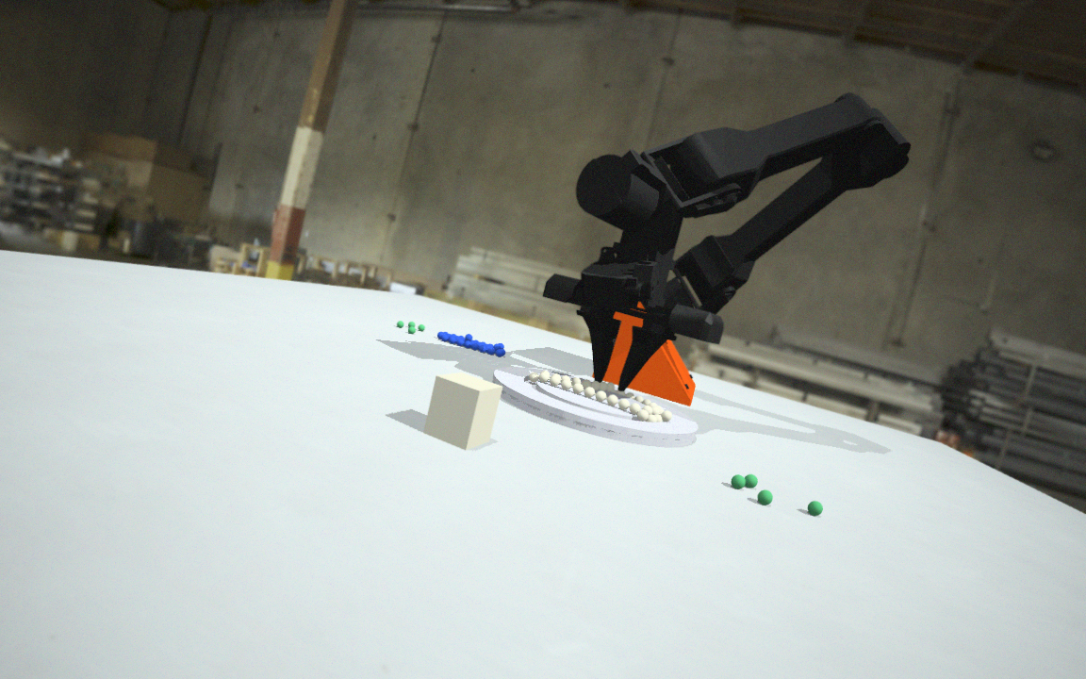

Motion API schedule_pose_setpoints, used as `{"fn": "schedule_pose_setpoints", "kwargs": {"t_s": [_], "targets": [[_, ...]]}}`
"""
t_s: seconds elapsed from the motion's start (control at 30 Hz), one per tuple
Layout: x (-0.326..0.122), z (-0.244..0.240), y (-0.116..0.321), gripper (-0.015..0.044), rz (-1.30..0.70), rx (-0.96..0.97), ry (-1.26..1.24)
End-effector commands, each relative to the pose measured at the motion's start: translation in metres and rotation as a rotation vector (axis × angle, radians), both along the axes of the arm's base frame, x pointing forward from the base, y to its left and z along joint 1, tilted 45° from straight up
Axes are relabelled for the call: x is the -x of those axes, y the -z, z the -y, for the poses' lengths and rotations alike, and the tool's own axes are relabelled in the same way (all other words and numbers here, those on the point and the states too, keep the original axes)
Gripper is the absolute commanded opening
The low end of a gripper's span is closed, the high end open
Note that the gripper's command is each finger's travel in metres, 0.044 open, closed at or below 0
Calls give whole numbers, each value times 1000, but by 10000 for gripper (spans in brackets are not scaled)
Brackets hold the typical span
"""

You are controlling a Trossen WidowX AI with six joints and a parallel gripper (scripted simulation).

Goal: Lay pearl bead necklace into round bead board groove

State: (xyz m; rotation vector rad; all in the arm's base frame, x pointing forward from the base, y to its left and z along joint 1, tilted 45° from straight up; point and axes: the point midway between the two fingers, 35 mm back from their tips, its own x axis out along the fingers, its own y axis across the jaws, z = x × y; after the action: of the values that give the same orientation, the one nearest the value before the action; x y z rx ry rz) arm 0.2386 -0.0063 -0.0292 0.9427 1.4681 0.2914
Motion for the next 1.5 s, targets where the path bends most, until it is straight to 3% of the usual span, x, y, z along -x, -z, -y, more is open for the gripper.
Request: {"fn": "schedule_pose_setpoints", "kwargs": {"t_s": [0.0, 0.03, 0.2, 1.47], "targets": [[0, -3, 2, 120, -2, -6, 3], [0, -3, 2, 120, -2, -6, 3], [0, -1, 1, 0, -1, -1, 0], [13, 9, 6, 0, -3, -5, 3]]}}
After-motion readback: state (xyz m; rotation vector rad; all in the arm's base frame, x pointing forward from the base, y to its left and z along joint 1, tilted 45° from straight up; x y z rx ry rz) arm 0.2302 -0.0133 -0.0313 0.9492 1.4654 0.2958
